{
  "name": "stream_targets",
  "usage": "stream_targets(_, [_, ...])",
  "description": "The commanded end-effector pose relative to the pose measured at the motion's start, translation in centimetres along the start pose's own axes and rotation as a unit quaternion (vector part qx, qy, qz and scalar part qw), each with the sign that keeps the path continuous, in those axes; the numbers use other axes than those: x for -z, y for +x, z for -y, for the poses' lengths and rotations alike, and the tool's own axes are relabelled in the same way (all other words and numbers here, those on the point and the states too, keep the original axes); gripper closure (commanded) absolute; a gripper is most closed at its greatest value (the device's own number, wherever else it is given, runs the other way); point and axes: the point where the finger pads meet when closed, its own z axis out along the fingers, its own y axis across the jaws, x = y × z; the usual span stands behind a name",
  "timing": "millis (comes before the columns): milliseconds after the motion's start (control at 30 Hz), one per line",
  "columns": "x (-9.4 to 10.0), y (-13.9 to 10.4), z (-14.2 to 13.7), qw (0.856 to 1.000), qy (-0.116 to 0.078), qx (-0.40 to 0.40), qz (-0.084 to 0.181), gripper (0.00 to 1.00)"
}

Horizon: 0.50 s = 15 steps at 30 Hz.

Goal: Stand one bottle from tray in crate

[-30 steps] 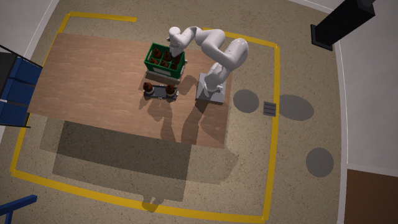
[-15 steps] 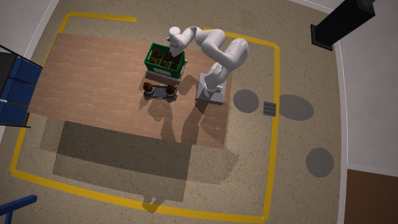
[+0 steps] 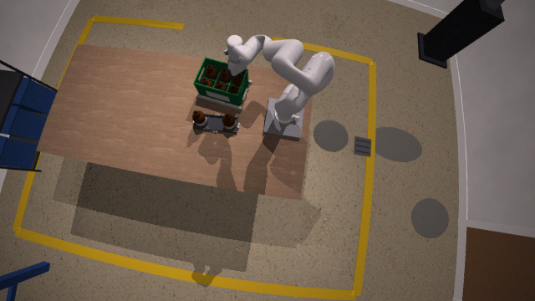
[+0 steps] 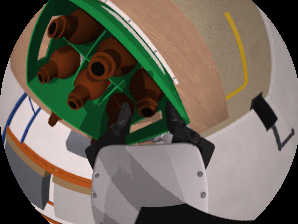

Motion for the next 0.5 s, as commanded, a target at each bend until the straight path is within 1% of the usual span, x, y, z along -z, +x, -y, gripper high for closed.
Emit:
stream_targets(0, [0.7, 0.1, 0.0, 1.0, 0.001, 0.0, -0.002, 0.35])
stream_targets(200, [1.8, 0.1, 0.0, 1.0, 0.001, 0.0, -0.002, 0.35])
stream_targets(267, [1.8, 0.1, 0.0, 1.0, 0.001, 0.0, -0.002, 0.35])
stream_targets(467, [3.3, 0.1, 0.1, 1.0, 0.001, 0.0, -0.002, 0.35])
